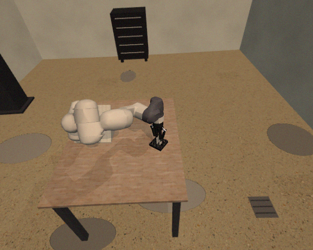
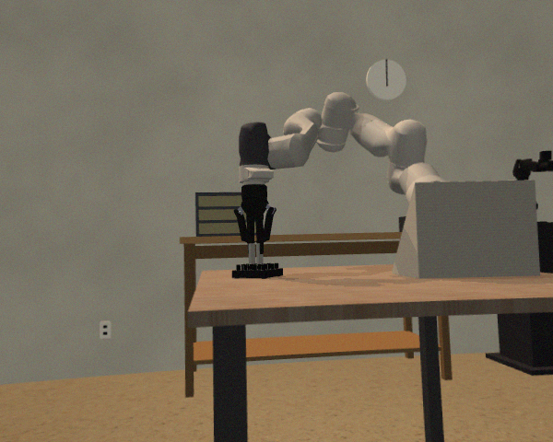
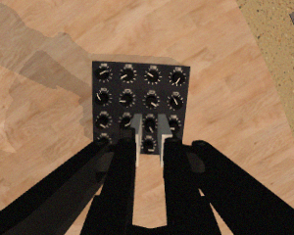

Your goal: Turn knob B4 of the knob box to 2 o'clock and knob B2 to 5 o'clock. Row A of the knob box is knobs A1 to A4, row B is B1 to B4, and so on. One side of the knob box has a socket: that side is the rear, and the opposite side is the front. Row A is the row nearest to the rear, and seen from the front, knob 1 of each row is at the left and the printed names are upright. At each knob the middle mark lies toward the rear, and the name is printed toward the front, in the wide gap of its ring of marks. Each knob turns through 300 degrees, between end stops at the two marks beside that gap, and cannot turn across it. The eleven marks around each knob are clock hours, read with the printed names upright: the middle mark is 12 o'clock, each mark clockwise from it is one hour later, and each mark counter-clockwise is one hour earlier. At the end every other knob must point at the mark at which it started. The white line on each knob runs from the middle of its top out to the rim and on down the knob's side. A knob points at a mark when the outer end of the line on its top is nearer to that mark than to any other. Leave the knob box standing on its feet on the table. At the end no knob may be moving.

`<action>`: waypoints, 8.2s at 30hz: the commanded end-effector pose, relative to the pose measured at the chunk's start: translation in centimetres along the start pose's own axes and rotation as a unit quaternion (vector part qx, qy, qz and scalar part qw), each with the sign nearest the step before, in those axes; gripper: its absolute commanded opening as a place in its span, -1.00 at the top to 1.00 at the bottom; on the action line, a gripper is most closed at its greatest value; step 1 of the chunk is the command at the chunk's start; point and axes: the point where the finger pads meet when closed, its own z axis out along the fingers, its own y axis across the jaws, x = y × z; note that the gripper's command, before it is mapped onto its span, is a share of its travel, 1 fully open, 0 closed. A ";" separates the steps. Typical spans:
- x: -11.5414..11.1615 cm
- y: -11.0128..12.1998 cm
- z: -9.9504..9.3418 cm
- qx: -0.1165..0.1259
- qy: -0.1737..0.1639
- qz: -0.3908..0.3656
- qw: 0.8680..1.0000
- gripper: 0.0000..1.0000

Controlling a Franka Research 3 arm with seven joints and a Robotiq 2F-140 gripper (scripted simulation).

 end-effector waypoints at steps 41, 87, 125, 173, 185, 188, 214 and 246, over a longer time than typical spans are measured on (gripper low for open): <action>-0.1 0.0 0.2 0.000 0.000 0.002 1.000 0.90; -0.1 0.0 0.2 0.000 0.000 0.097 0.995 0.90; -0.1 0.0 0.2 0.000 0.000 0.372 0.928 0.90; -0.1 0.0 0.2 0.000 0.000 0.658 0.753 0.90; -0.1 0.0 0.2 0.000 0.000 0.707 0.707 0.90; -0.1 0.0 0.2 0.000 0.000 0.717 0.697 0.90; -0.1 0.0 0.2 0.000 0.000 0.738 0.674 0.90; -0.1 0.0 0.0 0.000 0.000 0.738 0.674 0.77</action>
